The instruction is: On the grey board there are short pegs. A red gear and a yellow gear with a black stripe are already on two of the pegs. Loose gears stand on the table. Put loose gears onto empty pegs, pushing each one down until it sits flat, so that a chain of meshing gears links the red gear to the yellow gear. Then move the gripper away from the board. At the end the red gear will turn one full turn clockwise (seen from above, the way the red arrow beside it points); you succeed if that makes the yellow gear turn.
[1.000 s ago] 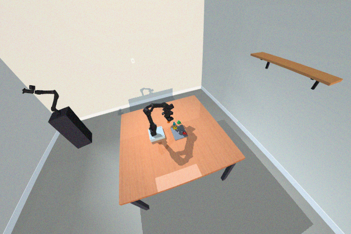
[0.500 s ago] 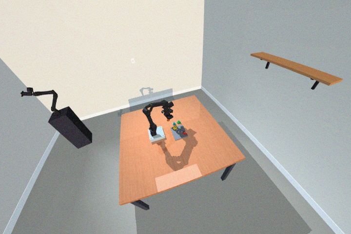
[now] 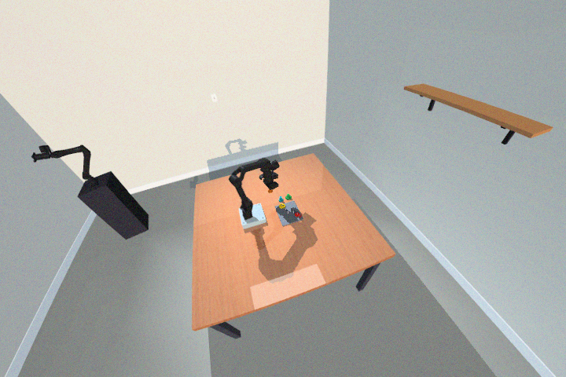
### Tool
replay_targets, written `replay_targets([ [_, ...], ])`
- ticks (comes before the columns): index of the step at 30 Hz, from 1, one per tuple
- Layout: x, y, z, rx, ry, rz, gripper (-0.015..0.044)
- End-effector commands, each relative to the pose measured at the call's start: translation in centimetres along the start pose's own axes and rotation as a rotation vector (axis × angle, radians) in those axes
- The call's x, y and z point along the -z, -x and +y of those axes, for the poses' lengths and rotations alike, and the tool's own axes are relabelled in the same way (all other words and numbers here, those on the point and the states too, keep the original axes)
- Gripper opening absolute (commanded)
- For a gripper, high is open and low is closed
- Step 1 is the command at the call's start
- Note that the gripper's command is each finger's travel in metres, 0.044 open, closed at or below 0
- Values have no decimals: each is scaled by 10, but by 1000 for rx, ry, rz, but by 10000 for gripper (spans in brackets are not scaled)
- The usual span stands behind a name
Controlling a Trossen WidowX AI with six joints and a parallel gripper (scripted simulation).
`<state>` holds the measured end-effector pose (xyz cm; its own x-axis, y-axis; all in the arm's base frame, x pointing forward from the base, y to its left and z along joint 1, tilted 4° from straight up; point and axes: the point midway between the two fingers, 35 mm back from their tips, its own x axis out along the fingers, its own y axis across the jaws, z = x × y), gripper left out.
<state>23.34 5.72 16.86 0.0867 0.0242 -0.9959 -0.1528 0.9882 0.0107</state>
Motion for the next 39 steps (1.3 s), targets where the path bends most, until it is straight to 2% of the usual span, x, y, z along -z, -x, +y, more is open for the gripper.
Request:
replay_targets([
  [1, 1, 11, 0, -4, 3, -13, 0],
  [9, 0, 15, -2, -4, 2, -12, 0],
  [39, -35, -8, -58, 2, -14, -9, 0],
])
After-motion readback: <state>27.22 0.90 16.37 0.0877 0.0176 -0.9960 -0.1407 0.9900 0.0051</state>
